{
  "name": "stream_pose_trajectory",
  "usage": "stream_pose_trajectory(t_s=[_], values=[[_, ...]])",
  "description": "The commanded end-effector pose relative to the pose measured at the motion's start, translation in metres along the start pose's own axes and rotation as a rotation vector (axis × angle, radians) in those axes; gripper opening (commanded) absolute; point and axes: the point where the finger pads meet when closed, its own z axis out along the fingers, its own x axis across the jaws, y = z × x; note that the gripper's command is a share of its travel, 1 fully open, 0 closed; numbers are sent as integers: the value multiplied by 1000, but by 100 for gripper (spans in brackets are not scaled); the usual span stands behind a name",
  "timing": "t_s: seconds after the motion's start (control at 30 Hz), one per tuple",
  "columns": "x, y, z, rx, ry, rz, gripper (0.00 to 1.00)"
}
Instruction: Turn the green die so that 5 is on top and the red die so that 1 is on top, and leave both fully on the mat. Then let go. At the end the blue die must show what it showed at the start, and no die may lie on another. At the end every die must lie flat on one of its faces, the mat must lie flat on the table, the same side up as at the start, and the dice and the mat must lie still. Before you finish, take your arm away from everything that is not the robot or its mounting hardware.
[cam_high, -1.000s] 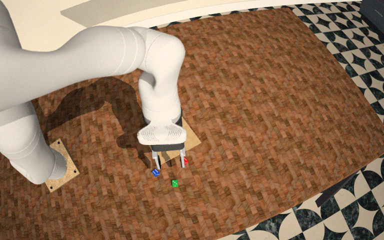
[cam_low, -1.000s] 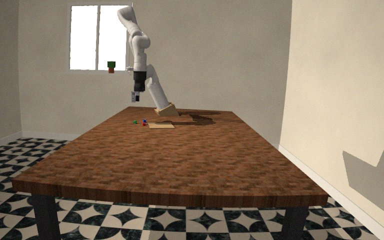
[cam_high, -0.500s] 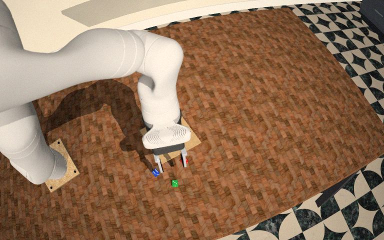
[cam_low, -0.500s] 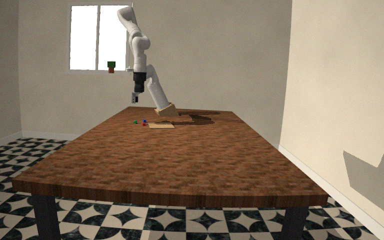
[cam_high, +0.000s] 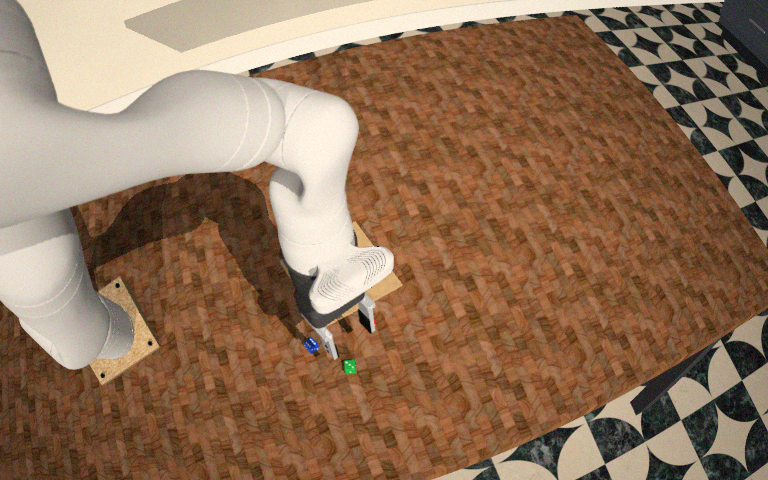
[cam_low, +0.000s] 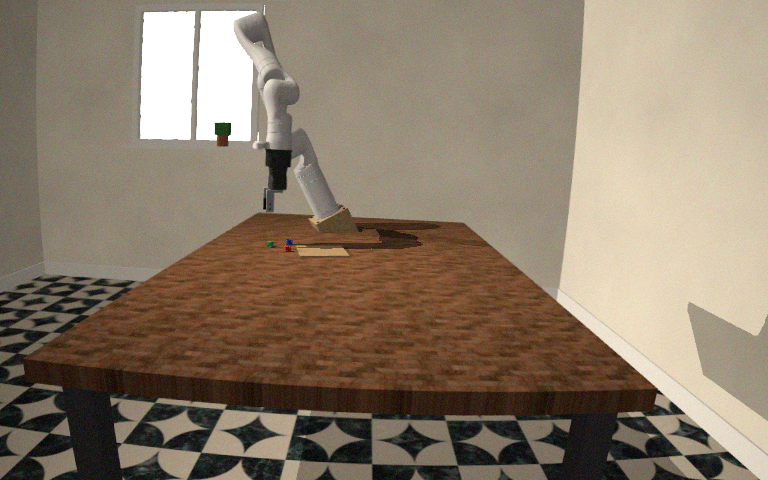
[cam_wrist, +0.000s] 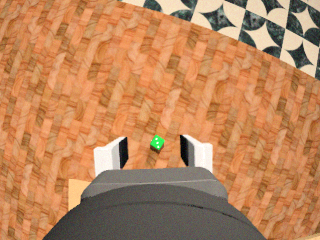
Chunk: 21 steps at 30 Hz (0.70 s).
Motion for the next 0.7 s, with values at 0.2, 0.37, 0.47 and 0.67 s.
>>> stream_pose_trajectory(t_s=[0.2, 0.37, 0.47, 0.67], values=[[2, -1, 13, -3, 5, -315, 100], [3, 1, 19, -5, 5, -505, 100], [3, 2, 21, -5, 4, -541, 100], [4, 5, 27, -8, 3, -730, 100]])
